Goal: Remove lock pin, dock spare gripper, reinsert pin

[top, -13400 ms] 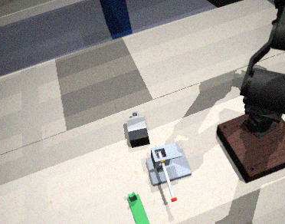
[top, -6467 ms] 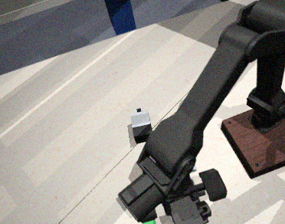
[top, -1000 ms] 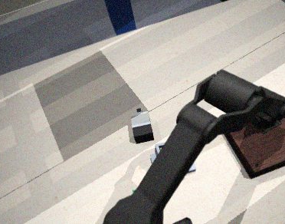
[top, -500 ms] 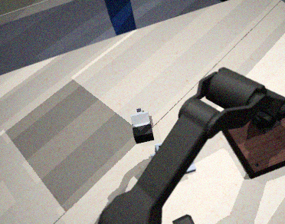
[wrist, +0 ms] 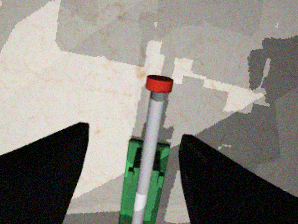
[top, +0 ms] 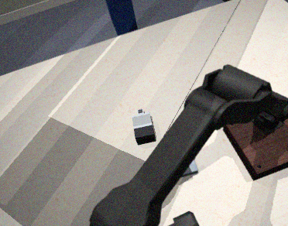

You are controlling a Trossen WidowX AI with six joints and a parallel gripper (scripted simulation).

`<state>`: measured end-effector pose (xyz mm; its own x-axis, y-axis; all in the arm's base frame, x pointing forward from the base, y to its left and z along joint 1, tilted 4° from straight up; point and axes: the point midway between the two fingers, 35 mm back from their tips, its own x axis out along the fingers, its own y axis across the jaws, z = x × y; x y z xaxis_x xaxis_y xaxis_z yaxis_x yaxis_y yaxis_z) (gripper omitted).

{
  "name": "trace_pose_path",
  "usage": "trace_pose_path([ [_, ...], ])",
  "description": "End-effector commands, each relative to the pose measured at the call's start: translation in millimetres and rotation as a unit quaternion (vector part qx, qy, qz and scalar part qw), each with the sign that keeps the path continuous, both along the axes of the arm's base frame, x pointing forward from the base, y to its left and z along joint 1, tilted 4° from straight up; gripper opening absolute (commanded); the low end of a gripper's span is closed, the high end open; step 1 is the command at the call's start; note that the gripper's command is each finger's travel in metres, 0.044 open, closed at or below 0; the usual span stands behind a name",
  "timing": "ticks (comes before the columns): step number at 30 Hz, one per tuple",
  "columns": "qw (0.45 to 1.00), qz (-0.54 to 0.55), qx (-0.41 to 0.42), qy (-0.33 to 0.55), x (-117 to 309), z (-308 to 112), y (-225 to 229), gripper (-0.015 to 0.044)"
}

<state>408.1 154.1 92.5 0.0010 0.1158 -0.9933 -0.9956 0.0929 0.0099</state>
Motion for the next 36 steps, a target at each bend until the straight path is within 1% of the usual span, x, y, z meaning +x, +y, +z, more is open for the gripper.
trace_pose_path([
  [1, 1.000, 0.000, 0.000, 0.000, -1.0, 10.7, 0.1, 0.0200],
  [5, 1.000, 0.000, 0.000, 0.001, -2.2, 20.7, 0.1, 0.0200],
  [6, 1.000, 0.000, 0.000, 0.001, -1.5, 12.6, 0.0, 0.0226],
  [10, 1.000, 0.000, 0.000, 0.001, -1.5, 12.6, 0.0, 0.0331],
  [12, 1.000, 0.000, -0.003, -0.006, -1.5, 20.7, -8.0, 0.0279],
  [16, 0.999, -0.001, -0.019, -0.046, -7.4, 65.4, -53.5, 0.0180],
  [18, 0.998, -0.001, -0.022, -0.052, -9.4, 72.9, -61.4, 0.0180],
  [24, 0.998, -0.001, -0.022, -0.052, -9.0, 71.1, -61.4, 0.0180],
  [27, 0.998, -0.001, -0.022, -0.052, -6.0, 54.3, -61.8, 0.0180],
  [32, 0.998, -0.001, -0.022, -0.052, -3.3, 5.6, -64.0, 0.0180],
  [36, 0.998, -0.001, -0.023, -0.052, -3.1, 1.7, -64.1, 0.0180],
])
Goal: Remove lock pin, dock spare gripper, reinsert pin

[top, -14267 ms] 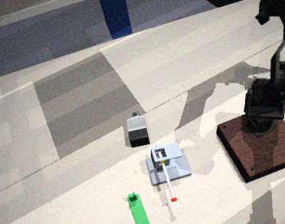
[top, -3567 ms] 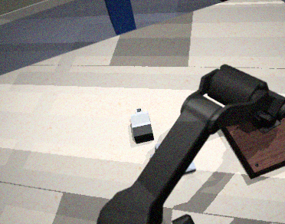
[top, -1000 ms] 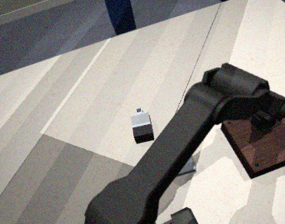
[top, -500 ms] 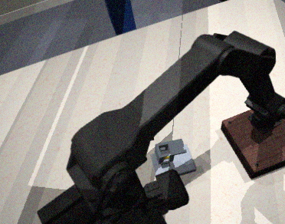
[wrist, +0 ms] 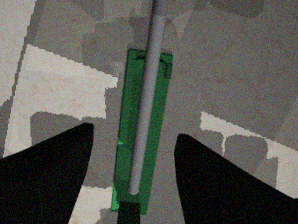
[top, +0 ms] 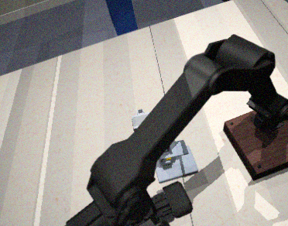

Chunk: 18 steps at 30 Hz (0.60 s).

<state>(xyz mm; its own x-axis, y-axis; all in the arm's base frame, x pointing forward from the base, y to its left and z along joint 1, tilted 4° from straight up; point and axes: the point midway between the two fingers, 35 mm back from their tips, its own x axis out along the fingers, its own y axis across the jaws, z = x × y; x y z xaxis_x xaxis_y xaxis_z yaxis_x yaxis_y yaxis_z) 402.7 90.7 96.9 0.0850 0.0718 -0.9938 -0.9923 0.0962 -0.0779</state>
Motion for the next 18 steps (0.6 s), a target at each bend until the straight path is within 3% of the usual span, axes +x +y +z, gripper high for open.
trace_pose_path([
  [1, 1.000, 0.001, -0.001, -0.010, 2.5, -3.7, -0.7, 0.0180],
  [18, 1.000, 0.001, -0.001, -0.010, 6.6, -30.9, -0.3, 0.0180],
])
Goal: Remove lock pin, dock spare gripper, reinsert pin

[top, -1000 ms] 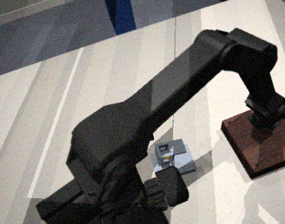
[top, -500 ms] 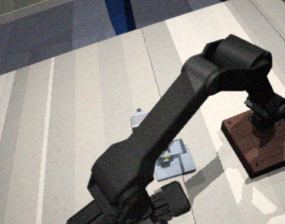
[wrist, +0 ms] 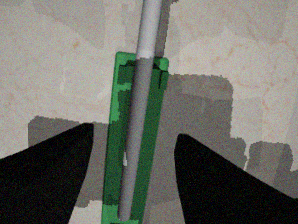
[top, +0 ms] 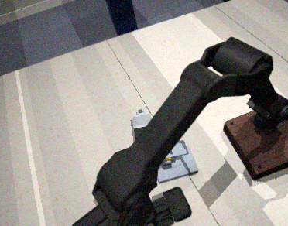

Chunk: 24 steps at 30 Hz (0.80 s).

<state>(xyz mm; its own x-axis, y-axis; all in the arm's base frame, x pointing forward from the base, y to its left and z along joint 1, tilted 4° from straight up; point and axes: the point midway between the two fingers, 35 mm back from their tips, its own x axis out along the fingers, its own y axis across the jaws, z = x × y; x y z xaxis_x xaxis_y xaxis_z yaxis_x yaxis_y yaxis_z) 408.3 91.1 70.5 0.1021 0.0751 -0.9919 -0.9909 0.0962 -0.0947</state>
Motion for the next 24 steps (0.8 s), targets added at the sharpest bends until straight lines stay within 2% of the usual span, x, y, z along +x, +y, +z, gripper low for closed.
trace_pose_path([
  [1, 1.000, 0.001, -0.002, -0.001, 1.2, -6.2, -0.7, 0.0180],
  [22, 1.000, 0.001, -0.002, -0.001, 2.9, -34.6, -0.5, 0.0180],
  [24, 1.000, 0.001, -0.002, -0.001, 2.9, -34.6, -0.5, 0.0127],
])
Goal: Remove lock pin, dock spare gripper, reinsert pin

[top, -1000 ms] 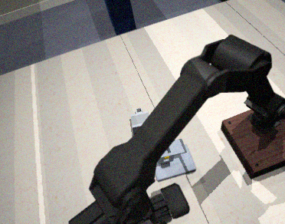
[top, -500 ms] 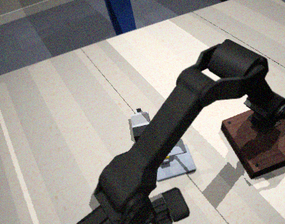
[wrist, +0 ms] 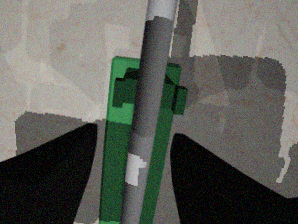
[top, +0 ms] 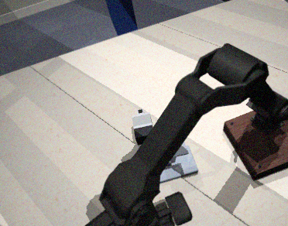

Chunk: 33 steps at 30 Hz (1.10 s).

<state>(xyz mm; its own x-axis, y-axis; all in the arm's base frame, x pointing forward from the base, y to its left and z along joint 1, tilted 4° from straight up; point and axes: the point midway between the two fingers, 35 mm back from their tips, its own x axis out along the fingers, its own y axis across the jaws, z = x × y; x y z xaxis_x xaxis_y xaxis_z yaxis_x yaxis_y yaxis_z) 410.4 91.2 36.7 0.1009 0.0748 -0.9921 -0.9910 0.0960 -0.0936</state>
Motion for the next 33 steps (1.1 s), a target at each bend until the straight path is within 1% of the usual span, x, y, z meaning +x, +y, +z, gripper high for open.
trace_pose_path([
  [1, 1.000, 0.001, -0.002, -0.002, 0.8, -0.8, -0.7, 0.0101],
  [4, 1.000, 0.001, -0.002, -0.002, 0.8, -0.8, -0.7, 0.0023],
  [7, 1.000, 0.001, -0.002, -0.002, 0.8, -0.8, -0.7, 0.0003],
  [15, 1.000, 0.001, -0.002, -0.002, 0.0, 0.4, -0.5, 0.0000],
  [33, 1.000, 0.001, -0.002, 0.011, -7.1, 28.5, -0.3, 0.0000],
])
